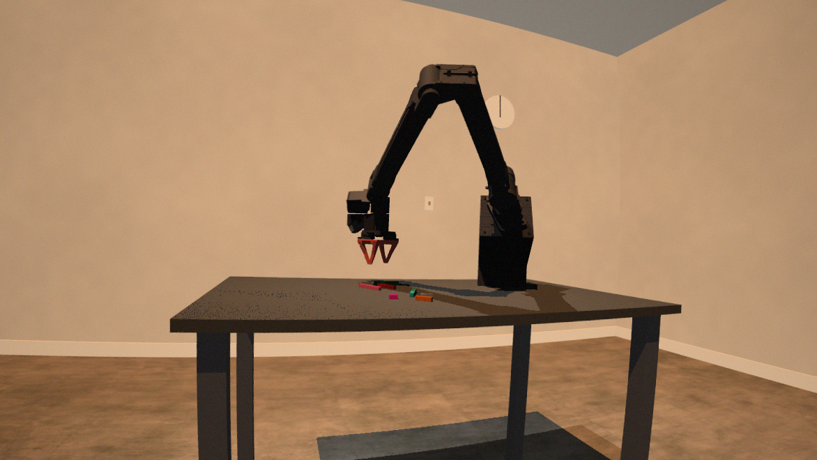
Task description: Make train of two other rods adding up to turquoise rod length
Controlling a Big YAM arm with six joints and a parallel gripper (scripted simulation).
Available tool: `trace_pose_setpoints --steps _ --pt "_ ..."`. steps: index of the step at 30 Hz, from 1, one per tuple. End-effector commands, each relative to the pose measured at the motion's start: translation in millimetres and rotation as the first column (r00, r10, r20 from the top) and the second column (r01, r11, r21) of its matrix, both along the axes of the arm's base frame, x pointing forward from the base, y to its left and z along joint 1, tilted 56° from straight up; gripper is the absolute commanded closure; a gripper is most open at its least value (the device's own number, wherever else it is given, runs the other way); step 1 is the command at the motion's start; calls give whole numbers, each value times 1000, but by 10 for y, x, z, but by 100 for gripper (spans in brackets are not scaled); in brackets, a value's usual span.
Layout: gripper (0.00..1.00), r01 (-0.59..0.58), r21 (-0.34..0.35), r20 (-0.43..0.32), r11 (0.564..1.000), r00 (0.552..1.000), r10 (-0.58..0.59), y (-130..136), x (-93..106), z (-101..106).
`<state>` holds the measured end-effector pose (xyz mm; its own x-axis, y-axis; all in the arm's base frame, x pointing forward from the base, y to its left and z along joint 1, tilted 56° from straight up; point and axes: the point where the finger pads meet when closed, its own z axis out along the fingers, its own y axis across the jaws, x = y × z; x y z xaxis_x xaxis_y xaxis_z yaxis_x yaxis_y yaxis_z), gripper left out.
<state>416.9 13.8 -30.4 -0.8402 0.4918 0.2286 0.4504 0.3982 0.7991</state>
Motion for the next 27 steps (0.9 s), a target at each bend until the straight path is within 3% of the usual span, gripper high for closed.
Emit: trace_pose_setpoints --steps 1,3,4,10,11,17,18,24,25,27 --pt "0 -24 -32 75 999 997 26 -118 134 91" --pt "0 -24 -31 74 999 997 26 -118 132 88" --pt "0 -98 -73 160 993 981 109 -3 174 182" --pt "0 -73 -67 149 995 985 82 -111 159 133" --pt "0 -145 -113 231 983 958 168 16 197 222" --pt "0 -120 -106 217 987 966 141 -95 179 162" --pt "0 -189 -156 297 969 927 229 34 220 262" --pt "0 -165 -149 286 975 936 203 -77 205 208" --pt "0 -229 -202 360 952 887 290 54 242 302" --pt "0 -228 -202 360 953 887 289 50 242 303"
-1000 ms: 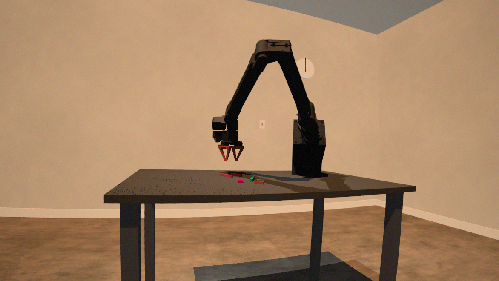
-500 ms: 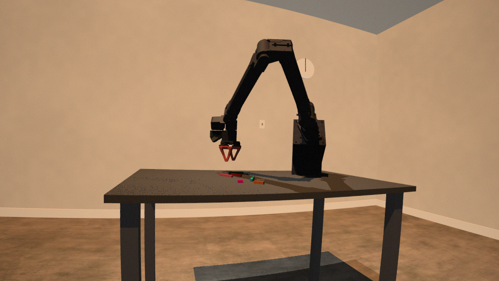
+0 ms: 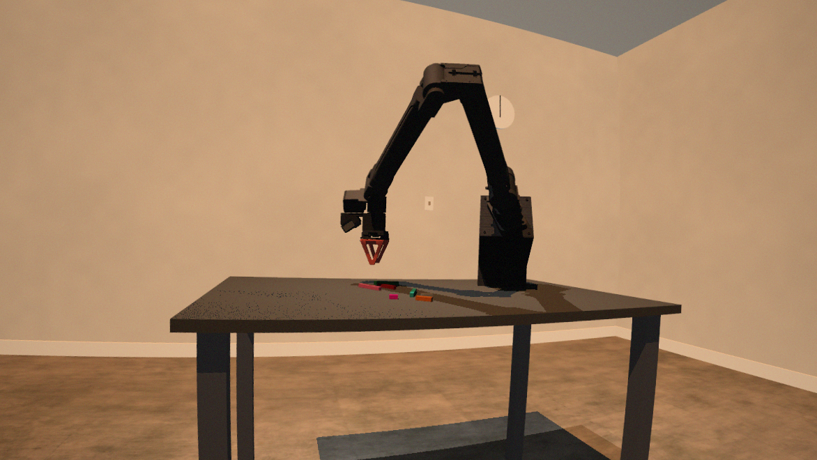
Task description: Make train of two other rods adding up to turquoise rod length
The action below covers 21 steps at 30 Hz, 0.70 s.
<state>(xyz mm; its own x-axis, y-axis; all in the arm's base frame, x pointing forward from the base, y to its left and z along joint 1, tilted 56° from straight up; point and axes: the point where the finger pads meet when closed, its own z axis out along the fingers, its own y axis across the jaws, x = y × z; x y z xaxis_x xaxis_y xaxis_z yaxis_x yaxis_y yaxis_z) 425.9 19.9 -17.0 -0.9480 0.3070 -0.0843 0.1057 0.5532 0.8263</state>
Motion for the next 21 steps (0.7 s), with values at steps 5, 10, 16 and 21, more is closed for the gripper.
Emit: trace_pose_setpoints --steps 5,10,16,21 --pt "0 -106 -78 176 991 977 118 13 173 209" --pt "0 -82 -72 162 994 982 93 -91 159 150" --pt "0 -127 -112 235 985 960 151 -80 185 204" --pt "0 -174 -159 308 972 926 216 -34 218 289"
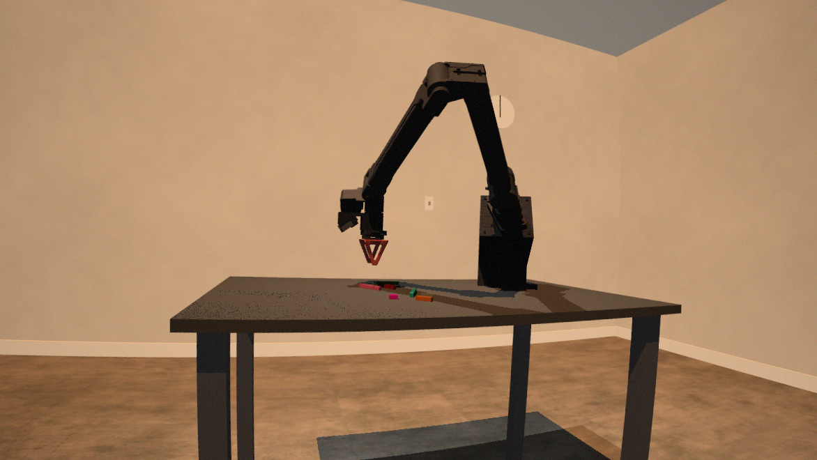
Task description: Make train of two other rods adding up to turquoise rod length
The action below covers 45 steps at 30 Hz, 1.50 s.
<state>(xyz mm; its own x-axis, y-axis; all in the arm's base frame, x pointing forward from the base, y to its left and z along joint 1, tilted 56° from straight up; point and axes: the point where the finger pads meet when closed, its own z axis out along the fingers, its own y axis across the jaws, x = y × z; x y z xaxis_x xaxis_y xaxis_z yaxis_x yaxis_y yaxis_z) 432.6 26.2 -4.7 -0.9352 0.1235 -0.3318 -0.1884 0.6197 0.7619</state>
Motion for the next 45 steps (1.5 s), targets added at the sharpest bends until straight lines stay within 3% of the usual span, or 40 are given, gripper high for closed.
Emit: trace_pose_setpoints --steps 1,2,3,9,10,16,17,21,22,26,27,33,34,37,38,40,41,43,44,45 --pt "0 -19 -32 85 999 996 22 -129 144 139" --pt "0 -19 -30 78 999 997 21 -131 135 111" --pt "0 -93 -68 159 993 982 103 7 164 204" --pt "0 -70 -63 147 996 986 79 -95 155 153" --pt "0 -136 -103 222 985 963 156 26 182 241" --pt "0 -113 -100 218 988 967 133 -76 182 221" --pt "0 -173 -138 279 975 938 206 44 198 277" --pt "0 -152 -136 276 979 943 185 -53 199 260" --pt "0 -206 -173 330 963 909 253 61 212 310" --pt "0 -184 -168 322 968 918 231 -43 209 270" --pt "0 -233 -207 374 950 879 297 77 225 341" --pt "0 -215 -204 371 955 886 278 -15 227 324" --pt "0 -256 -238 412 937 847 337 92 237 370" --pt "0 -242 -238 412 941 852 323 21 242 370" --pt "0 -275 -268 444 923 815 372 105 247 395" --pt "0 -270 -268 444 925 817 367 80 250 396" --pt "0 -290 -295 471 910 785 403 117 256 418" --pt "0 -277 -293 470 915 792 391 48 260 410" --pt "0 -299 -318 492 900 759 427 113 266 438" --pt "0 -296 -318 493 901 760 423 93 267 438"
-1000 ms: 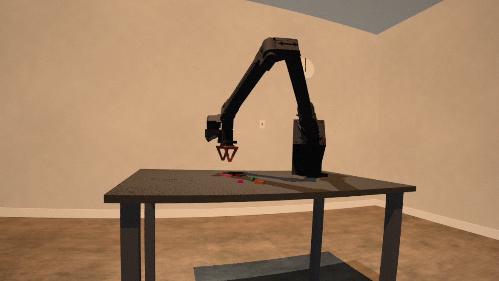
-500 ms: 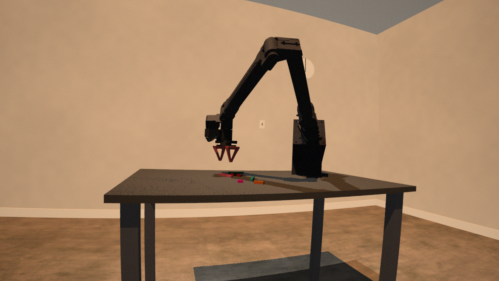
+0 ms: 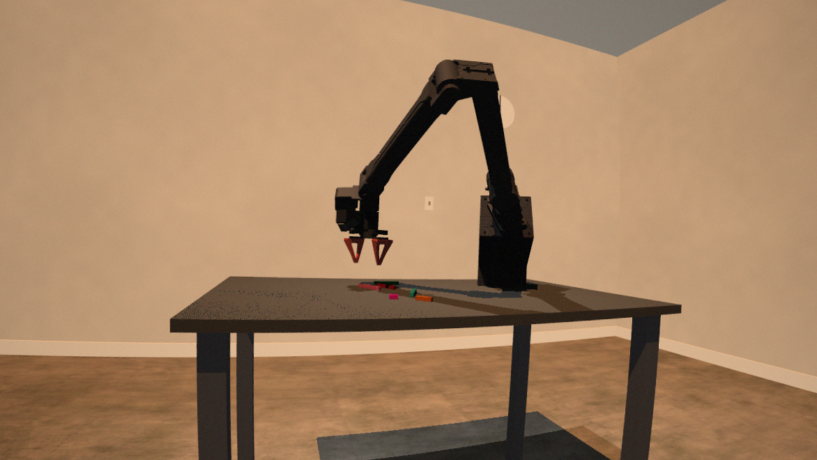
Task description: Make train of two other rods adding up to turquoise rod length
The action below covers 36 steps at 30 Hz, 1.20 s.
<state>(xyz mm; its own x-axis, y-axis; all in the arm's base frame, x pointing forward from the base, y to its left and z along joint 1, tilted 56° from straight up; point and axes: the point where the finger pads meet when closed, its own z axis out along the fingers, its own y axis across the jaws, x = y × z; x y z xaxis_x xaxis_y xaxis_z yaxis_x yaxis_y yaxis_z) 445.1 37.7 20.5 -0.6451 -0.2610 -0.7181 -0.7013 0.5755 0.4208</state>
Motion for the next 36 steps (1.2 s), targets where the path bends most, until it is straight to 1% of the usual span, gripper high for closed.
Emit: trace_pose_setpoints --steps 1,2,3,5,6,8,10,13,36 --pt "0 -76 -51 129 996 988 82 23 146 203" --pt "0 -75 -51 129 996 988 81 20 146 203" --pt "0 -92 -63 153 994 983 100 30 151 217" --pt "0 -92 -63 153 994 983 100 30 151 217" --pt "0 -71 -70 162 995 983 82 -118 159 189" --pt "0 -96 -85 195 992 975 111 -71 170 242" --pt "0 -109 -89 205 990 971 126 -33 170 250" --pt "0 -112 -88 200 990 972 128 -27 164 221" --pt "0 -111 -89 203 990 971 128 -29 170 222"
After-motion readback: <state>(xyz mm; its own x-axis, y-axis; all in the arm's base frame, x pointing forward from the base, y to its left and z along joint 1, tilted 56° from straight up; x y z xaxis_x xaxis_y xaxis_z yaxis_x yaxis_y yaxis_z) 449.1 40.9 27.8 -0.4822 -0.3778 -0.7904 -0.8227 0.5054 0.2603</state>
